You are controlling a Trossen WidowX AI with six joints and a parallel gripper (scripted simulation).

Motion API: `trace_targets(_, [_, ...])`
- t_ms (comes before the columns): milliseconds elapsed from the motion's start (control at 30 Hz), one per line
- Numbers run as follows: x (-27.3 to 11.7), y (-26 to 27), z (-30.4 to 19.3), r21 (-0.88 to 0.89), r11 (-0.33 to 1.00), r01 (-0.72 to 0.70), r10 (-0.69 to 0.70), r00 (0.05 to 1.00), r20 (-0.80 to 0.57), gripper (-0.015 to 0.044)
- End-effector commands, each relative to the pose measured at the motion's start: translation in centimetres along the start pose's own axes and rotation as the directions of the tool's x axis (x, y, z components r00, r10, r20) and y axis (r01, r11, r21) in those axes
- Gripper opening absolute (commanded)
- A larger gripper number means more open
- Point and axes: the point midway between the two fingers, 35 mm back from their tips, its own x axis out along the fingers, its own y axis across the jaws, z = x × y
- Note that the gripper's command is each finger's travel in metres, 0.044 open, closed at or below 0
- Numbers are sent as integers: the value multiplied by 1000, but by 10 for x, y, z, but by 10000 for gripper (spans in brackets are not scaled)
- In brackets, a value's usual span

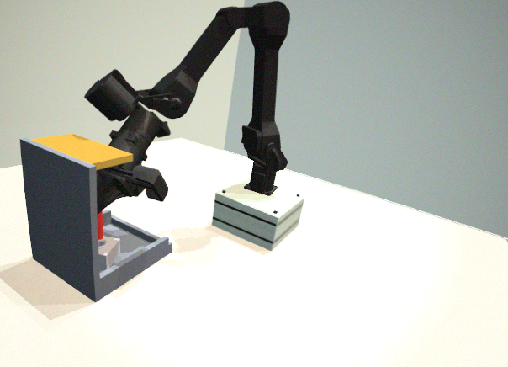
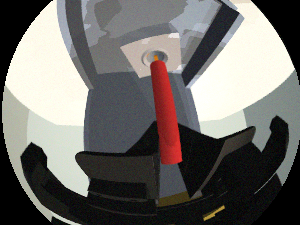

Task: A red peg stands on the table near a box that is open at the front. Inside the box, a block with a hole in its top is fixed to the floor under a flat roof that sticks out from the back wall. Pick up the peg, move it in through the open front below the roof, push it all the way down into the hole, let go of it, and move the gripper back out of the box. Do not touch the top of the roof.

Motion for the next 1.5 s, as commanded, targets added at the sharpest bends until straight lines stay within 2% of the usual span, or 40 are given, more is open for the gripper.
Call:
trace_targets(0, [1, 3, -2, 2, 1000, -4, 4, 1000, -1, 0])
trace_targets(1467, [19, 3, 18, 2, 1000, -4, 4, 1000, -1, 0])
